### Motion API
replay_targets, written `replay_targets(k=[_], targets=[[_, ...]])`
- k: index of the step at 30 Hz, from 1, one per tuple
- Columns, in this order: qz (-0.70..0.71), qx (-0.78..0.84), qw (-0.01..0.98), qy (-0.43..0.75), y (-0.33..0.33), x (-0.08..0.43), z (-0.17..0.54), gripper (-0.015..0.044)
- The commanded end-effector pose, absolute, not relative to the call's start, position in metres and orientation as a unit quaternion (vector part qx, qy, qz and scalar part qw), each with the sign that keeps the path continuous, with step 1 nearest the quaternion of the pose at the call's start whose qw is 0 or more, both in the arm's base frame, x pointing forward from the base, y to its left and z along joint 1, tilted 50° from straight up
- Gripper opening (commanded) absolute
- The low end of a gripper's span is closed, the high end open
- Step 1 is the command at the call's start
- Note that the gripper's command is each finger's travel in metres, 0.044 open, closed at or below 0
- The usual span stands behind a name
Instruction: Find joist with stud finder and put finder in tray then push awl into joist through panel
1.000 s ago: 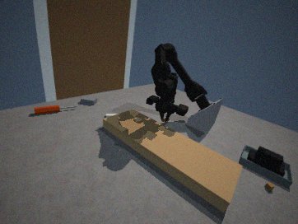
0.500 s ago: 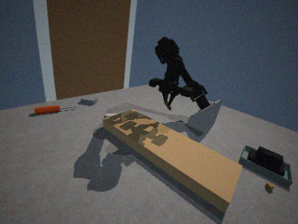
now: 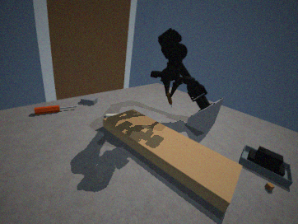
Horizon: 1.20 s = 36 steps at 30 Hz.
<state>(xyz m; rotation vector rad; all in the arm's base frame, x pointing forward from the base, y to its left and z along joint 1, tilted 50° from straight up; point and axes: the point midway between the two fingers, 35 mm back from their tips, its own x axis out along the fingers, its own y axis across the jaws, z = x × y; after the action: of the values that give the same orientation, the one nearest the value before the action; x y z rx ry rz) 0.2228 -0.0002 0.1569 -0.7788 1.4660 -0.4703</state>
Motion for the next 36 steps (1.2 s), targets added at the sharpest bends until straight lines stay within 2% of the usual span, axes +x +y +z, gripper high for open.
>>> replay_targets(k=[1,36], targets=[[-0.179,-0.349,0.667,0.633,0.007,0.217,0.163,0.0],[0.079,-0.393,0.798,0.45,0.045,0.158,0.215,0.0]])
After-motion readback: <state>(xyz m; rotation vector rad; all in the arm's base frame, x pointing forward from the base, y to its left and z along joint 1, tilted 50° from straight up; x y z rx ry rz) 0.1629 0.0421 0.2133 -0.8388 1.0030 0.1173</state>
